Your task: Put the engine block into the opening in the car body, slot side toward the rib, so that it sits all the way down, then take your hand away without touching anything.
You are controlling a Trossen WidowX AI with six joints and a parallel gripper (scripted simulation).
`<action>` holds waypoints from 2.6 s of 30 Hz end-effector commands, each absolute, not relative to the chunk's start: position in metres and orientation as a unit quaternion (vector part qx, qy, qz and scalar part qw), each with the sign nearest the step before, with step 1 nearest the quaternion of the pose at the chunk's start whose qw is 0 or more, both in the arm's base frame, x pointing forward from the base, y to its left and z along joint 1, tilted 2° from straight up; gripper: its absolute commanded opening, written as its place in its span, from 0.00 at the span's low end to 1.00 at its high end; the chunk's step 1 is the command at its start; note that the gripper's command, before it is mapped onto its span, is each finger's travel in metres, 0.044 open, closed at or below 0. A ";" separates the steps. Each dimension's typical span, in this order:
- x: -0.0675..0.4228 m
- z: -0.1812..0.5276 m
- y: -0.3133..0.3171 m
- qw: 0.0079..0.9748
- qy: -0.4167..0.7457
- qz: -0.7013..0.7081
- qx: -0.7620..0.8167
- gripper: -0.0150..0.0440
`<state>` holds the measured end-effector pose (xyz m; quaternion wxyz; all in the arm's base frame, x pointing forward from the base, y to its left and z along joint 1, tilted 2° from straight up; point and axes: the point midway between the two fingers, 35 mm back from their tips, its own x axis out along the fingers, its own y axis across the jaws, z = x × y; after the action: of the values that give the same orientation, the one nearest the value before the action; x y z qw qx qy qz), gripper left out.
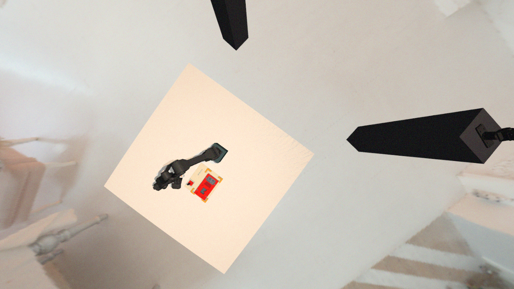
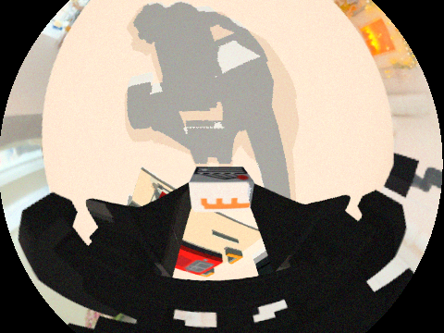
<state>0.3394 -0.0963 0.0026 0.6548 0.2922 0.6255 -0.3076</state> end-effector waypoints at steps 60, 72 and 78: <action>0.340 0.013 -0.096 0.651 0.629 -0.309 0.291 1.00; 0.341 0.013 -0.096 0.652 0.629 -0.308 0.291 1.00; 0.341 0.022 -0.095 0.652 0.629 -0.309 0.291 1.00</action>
<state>0.3403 -0.0957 0.0145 0.6518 0.2907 0.6292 -0.3077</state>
